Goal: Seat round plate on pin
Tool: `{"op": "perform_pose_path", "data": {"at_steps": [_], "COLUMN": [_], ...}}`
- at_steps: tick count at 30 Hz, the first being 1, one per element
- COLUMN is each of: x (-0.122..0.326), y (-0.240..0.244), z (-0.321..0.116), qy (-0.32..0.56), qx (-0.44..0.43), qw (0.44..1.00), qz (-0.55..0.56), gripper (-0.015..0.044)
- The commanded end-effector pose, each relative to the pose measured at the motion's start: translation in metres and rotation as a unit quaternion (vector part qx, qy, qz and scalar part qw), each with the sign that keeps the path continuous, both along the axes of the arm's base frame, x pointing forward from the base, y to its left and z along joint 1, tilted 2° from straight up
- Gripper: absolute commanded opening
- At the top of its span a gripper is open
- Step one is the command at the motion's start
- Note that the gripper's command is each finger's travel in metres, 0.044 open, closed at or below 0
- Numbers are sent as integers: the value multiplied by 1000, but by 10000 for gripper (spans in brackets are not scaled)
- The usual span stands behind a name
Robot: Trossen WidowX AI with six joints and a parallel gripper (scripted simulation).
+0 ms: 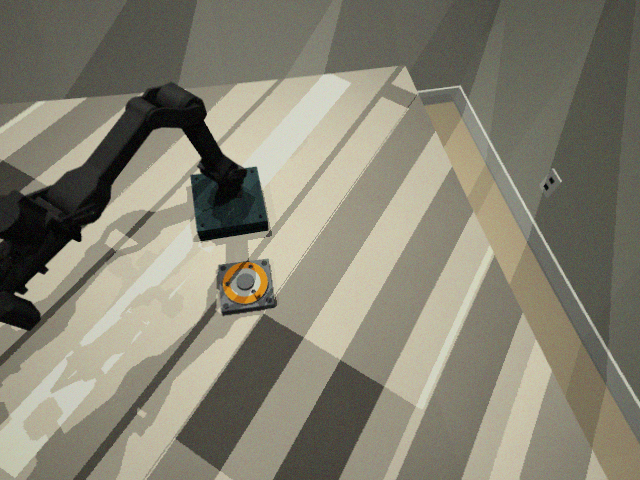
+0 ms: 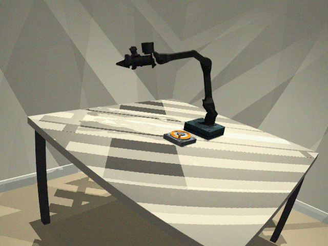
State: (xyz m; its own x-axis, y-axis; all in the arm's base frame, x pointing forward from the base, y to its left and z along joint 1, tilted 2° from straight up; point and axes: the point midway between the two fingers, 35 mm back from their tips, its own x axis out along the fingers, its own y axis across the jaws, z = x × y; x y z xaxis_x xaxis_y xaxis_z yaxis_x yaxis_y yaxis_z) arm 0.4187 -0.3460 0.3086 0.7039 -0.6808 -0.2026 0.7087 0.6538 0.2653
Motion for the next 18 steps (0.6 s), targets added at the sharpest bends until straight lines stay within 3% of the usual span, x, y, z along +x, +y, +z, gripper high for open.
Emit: {"op": "perform_pose_path", "data": {"at_steps": [1,10,18], "x": [25,37,2], "y": [58,180,290], "z": [-44,-119,-176], "qy": [87,249,402], "qx": [39,91,114], "qw": [993,942,850], "qz": [71,204,320], "gripper": [0,0,0]}}
